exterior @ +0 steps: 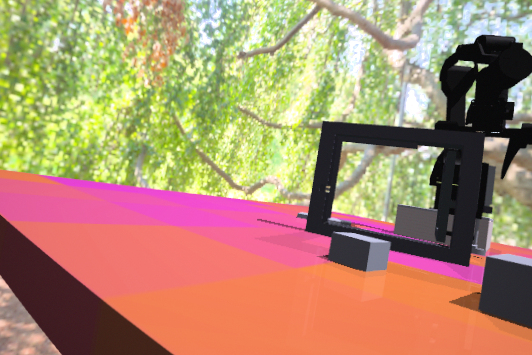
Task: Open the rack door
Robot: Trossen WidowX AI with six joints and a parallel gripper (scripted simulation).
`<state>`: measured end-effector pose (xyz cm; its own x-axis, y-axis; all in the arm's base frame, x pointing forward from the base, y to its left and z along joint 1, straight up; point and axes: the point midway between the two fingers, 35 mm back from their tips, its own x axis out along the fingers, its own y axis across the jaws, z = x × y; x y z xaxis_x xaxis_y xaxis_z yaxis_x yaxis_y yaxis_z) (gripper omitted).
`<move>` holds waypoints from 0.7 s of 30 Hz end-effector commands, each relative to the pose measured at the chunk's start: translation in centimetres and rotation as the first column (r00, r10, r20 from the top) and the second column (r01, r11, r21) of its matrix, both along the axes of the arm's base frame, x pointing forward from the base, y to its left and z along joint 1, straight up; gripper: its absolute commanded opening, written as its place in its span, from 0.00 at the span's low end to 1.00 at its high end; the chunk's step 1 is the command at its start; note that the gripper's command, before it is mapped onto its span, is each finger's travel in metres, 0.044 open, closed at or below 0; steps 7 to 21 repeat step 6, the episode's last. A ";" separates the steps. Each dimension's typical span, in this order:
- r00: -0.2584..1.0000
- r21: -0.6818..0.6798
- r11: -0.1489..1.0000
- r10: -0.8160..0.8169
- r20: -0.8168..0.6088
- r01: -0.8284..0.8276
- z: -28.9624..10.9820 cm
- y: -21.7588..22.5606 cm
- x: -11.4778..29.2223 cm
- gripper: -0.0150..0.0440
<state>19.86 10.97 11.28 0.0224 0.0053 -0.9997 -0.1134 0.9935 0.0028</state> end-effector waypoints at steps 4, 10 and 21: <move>1.000 0.001 1.000 -0.003 0.004 0.003 1.1 0.0 0.1 0.75; 1.000 0.001 1.000 -0.003 0.004 0.003 1.4 0.0 0.1 0.75; 1.000 0.001 1.000 -0.003 0.004 0.003 1.4 0.0 0.1 0.75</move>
